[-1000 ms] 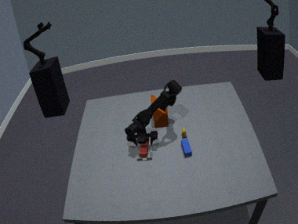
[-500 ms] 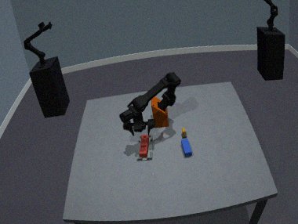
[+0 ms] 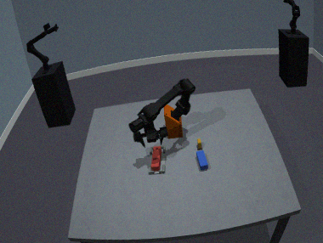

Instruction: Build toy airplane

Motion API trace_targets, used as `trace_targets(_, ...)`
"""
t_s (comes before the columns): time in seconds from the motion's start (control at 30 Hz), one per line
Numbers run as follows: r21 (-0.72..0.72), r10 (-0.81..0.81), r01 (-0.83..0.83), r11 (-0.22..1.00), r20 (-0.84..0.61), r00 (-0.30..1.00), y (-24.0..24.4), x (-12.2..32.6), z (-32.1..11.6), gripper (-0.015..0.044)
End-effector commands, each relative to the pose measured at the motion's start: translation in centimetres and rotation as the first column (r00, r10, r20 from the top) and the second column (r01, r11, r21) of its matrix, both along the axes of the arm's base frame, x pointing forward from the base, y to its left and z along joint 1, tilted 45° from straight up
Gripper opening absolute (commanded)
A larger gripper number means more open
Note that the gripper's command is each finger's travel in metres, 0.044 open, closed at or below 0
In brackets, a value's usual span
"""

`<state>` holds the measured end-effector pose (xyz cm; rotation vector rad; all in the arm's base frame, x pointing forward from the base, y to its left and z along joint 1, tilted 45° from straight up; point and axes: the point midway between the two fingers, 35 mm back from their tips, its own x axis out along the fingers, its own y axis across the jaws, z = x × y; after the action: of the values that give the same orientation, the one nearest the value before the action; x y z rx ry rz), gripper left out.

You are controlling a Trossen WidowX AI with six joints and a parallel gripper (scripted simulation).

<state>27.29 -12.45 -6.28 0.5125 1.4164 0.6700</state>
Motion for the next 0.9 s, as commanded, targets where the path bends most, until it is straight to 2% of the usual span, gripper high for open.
trace_targets(0.0,-0.005,0.022,-0.022,1.000,0.012,1.000,0.7,0.6,0.7,0.0440)
trace_targets(0.37,-0.030,0.037,-0.036,0.999,0.027,0.999,11.2,6.0,10.0,0.0440)
trace_targets(0.6,0.007,0.016,-0.016,1.000,0.013,1.000,19.3,6.2,16.8,0.0440)
trace_targets(0.87,0.017,0.014,-0.015,1.000,0.010,1.000,20.6,5.9,17.9,0.0440)
